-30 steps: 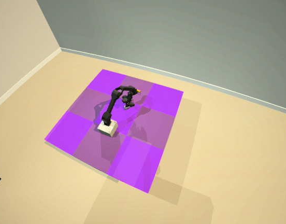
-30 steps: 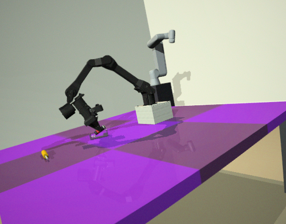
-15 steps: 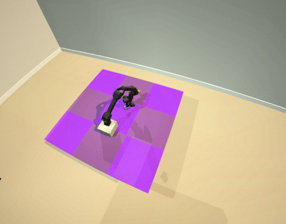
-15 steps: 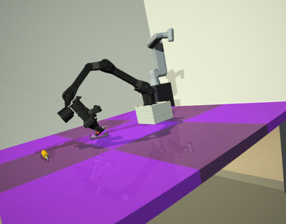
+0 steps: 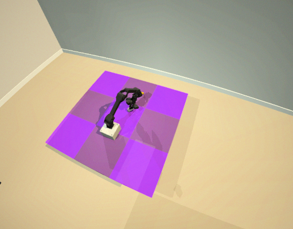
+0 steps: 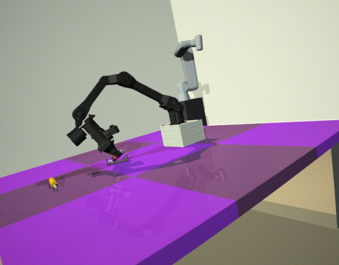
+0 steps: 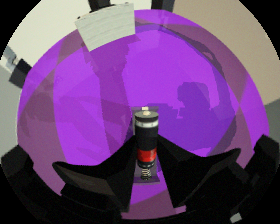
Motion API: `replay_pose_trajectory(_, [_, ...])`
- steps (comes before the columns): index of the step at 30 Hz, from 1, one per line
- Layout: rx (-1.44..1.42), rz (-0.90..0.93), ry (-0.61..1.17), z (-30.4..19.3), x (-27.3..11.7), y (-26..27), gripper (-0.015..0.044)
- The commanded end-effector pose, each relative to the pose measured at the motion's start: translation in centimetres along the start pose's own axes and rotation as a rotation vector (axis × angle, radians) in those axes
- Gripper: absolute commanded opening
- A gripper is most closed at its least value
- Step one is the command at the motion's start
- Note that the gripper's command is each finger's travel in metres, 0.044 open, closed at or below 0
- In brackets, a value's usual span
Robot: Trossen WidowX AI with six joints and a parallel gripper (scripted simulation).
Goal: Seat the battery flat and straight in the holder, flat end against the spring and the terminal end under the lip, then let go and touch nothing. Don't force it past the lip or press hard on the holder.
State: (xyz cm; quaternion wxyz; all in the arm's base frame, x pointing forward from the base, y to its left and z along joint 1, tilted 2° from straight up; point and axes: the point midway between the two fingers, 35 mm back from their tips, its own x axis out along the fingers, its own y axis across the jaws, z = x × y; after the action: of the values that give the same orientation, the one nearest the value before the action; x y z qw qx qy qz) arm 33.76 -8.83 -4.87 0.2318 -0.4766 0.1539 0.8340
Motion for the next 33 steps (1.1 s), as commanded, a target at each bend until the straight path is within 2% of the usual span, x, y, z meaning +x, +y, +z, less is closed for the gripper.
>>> replay_pose_trajectory(1, [-0.004,0.001,-0.004,-0.3,0.1,0.0,0.0073])
replay_pose_trajectory(33, [-0.005,0.003,-0.005,-1.7,-0.6,0.0,0.0073])
